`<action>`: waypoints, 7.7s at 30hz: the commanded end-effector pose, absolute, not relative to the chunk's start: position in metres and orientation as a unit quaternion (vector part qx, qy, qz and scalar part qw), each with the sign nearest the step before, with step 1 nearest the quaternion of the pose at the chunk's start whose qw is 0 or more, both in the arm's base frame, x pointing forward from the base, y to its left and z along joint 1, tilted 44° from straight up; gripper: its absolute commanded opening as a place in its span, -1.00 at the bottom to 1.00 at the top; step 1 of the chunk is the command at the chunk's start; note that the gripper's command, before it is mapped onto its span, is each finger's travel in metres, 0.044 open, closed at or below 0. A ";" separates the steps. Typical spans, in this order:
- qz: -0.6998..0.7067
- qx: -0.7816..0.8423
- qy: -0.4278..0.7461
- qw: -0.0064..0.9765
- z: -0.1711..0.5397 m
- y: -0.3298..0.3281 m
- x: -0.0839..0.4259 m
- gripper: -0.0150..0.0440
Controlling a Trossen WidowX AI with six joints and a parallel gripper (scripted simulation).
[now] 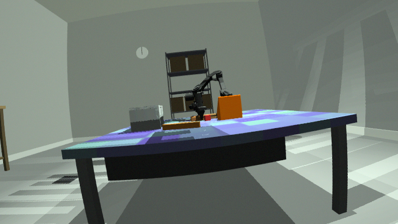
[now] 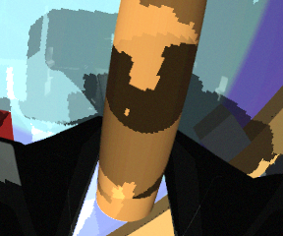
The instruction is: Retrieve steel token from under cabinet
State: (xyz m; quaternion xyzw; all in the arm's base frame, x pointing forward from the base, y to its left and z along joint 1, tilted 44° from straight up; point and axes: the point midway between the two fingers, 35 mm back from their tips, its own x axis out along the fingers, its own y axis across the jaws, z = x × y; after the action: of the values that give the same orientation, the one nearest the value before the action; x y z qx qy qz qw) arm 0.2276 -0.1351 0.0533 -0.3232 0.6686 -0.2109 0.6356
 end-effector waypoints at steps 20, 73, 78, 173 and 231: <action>-0.184 -0.348 0.677 0.622 0.074 -0.152 0.229 -0.49; -0.170 -0.361 0.681 0.614 0.086 -0.167 0.227 0.42; -0.169 -0.360 0.681 0.615 0.086 -0.167 0.228 0.40; -0.174 -0.357 0.679 0.617 0.075 -0.154 0.304 -0.49; -0.174 -0.357 0.678 0.618 0.066 -0.143 0.368 -0.49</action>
State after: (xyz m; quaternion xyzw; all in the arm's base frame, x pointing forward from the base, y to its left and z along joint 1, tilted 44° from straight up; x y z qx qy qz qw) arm 0.3640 -0.1429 0.0656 -0.3575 0.6794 -0.1721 0.6173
